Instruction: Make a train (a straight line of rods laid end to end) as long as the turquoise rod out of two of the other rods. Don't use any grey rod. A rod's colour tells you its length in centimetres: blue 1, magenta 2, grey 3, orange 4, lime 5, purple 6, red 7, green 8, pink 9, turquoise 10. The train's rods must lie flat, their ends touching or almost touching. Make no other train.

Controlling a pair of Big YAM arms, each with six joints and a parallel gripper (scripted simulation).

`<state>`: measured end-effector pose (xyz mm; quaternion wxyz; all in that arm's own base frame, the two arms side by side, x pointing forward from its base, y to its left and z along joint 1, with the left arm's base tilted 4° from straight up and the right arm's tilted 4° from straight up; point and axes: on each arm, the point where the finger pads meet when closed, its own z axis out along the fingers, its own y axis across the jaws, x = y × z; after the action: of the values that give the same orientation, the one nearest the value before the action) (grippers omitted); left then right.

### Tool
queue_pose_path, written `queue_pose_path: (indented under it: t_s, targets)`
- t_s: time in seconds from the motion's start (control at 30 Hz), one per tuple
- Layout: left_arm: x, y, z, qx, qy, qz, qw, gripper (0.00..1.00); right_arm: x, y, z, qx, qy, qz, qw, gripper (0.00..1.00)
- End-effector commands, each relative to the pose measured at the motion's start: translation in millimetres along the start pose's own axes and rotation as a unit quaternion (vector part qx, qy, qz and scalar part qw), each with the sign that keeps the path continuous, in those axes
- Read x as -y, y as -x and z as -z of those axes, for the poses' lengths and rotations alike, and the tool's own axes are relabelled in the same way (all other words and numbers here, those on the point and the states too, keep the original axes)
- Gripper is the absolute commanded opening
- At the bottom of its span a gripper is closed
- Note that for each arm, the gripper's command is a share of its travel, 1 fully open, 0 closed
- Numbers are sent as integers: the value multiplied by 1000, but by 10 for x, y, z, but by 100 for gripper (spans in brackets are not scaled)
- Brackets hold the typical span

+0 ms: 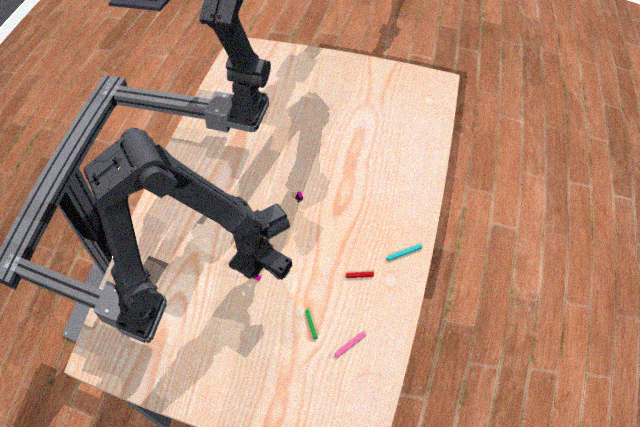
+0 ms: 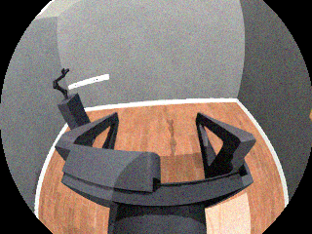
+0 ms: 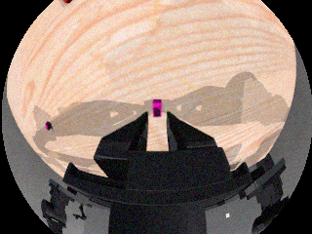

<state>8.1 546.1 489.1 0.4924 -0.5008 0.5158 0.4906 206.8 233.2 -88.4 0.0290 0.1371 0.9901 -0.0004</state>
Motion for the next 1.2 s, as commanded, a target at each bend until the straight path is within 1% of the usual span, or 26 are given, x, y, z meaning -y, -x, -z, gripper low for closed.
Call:
queue_pose_path:
  t_s: [0.0,1.17]
  targets:
    - [-33,153,47,21,4,7,1000,100,-22,27,-3,6,6,-6,1000,23]
    - [-33,153,47,21,4,7,1000,100,-52,-39,12,7,8,0,1000,23]
